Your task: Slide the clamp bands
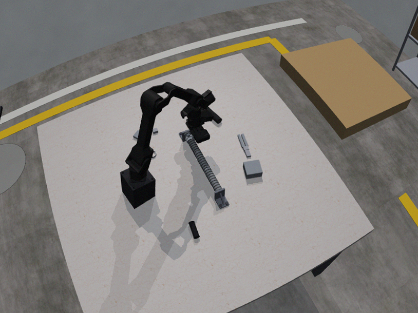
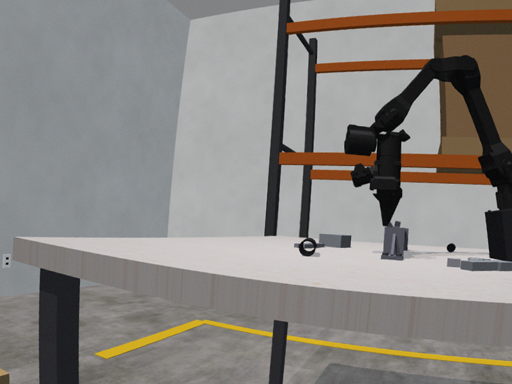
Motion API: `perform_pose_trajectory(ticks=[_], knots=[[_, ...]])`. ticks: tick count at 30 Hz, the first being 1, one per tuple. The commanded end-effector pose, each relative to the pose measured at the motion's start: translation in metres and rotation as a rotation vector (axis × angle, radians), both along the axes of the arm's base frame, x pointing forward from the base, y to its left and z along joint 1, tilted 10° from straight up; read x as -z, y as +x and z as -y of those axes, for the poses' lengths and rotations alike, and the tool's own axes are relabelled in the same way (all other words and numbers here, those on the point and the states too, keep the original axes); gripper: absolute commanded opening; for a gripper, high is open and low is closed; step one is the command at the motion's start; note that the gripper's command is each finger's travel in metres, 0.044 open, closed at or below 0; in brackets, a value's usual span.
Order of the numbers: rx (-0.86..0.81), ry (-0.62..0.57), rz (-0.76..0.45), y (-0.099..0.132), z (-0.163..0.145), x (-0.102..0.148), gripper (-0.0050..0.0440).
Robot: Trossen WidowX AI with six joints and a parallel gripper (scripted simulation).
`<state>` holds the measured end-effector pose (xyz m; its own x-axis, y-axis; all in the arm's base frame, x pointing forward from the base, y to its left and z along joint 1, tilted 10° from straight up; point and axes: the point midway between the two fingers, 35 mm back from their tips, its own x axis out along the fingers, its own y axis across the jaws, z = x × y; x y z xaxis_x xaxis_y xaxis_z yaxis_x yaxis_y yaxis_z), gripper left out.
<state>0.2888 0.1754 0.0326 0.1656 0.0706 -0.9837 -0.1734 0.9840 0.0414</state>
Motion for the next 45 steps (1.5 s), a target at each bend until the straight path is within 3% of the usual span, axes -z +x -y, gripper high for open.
perform_pose_trajectory(ticks=[1, 45], knots=[[0.000, 0.000, 0.001, 0.000, 0.000, 0.000, 0.0000], [0.000, 0.000, 0.000, 0.006, 0.036, 0.001, 0.0000]])
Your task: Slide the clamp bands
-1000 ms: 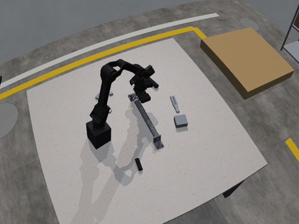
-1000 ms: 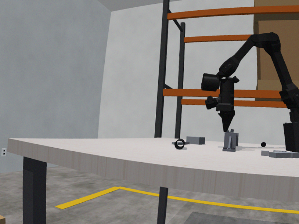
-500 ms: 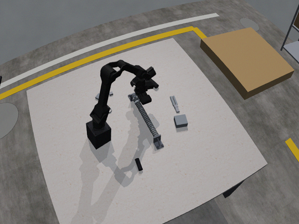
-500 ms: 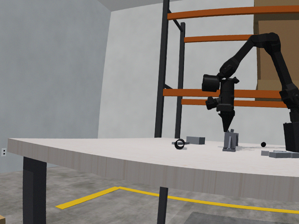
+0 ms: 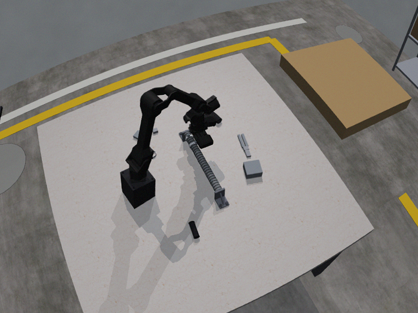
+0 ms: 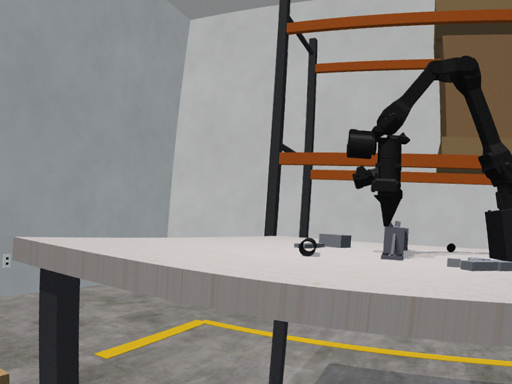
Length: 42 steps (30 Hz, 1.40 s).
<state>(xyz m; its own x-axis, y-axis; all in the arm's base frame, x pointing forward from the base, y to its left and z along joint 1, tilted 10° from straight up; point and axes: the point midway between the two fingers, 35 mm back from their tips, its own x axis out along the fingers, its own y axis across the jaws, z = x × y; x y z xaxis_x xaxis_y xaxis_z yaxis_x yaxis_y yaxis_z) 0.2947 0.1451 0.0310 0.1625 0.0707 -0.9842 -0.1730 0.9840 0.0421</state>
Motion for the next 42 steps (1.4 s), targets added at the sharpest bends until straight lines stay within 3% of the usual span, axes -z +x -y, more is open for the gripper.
perform_pose_trajectory(ticks=[1, 42], knots=[[0.000, 0.000, 0.003, 0.000, 0.006, 0.000, 0.0000], [0.000, 0.000, 0.003, 0.006, 0.039, 0.001, 0.0000]])
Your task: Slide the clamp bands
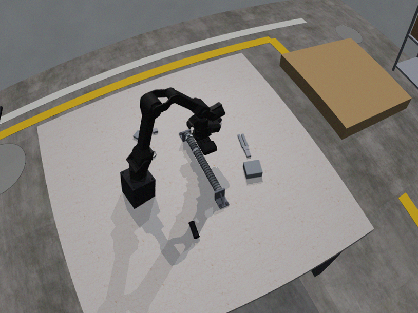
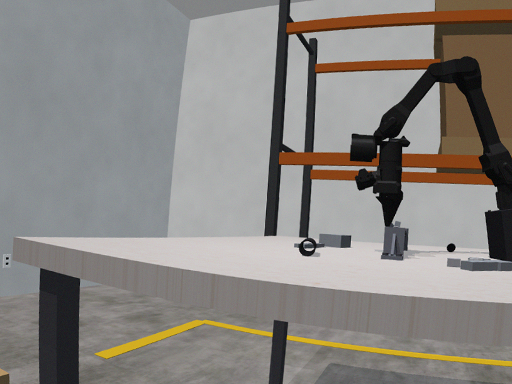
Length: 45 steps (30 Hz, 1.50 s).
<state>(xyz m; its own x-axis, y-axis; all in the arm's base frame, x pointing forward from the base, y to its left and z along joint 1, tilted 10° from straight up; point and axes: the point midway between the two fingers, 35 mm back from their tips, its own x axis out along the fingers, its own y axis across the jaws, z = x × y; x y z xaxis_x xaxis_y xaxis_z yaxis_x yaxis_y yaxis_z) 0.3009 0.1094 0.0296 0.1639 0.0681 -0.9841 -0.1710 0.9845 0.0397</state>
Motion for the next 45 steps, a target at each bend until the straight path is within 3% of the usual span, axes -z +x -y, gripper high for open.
perform_pose_trajectory(ticks=[1, 45], knots=[[-0.002, 0.002, 0.002, 0.000, 0.004, -0.001, 0.0000], [-0.002, 0.002, 0.002, 0.007, 0.042, 0.001, 0.0000]])
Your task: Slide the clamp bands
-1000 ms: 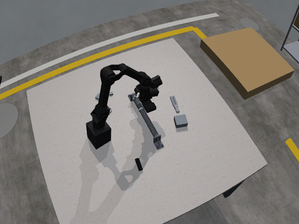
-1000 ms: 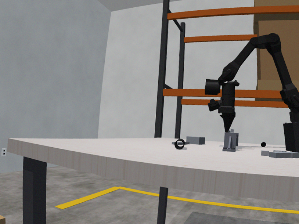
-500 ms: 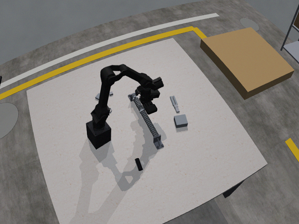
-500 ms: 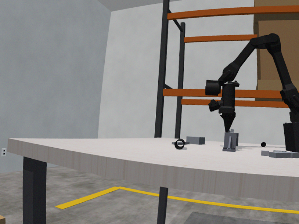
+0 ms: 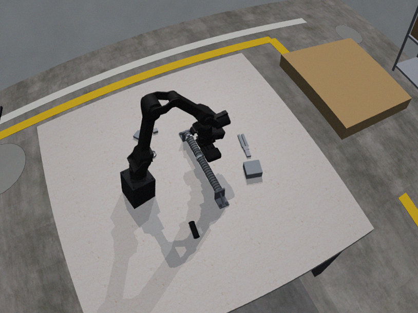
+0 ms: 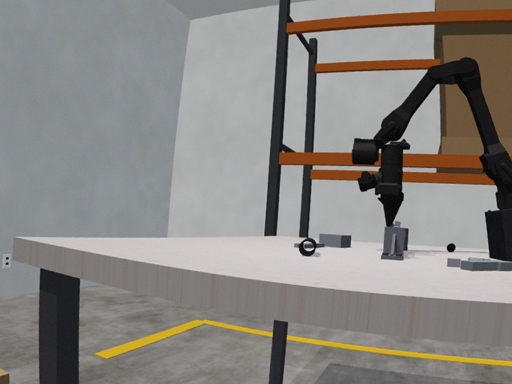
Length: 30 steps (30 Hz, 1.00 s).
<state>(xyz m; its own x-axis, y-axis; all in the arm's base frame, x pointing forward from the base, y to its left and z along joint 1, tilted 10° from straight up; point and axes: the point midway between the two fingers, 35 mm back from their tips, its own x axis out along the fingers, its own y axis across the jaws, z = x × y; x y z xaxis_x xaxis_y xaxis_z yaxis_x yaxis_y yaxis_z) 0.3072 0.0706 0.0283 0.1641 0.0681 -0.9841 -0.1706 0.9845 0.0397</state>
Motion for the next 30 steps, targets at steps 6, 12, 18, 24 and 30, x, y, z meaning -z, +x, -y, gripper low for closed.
perform_pose_trajectory(ticks=[6, 12, 18, 24, 30], knots=[[-0.003, 0.002, 0.002, 0.001, 0.008, 0.000, 0.0000], [-0.003, 0.002, 0.002, 0.002, 0.013, 0.000, 0.0000], [-0.003, 0.002, 0.002, 0.003, 0.019, 0.000, 0.0000], [-0.003, 0.002, 0.002, 0.004, 0.023, 0.000, 0.0000], [-0.003, 0.002, 0.002, 0.005, 0.029, 0.000, 0.0000]])
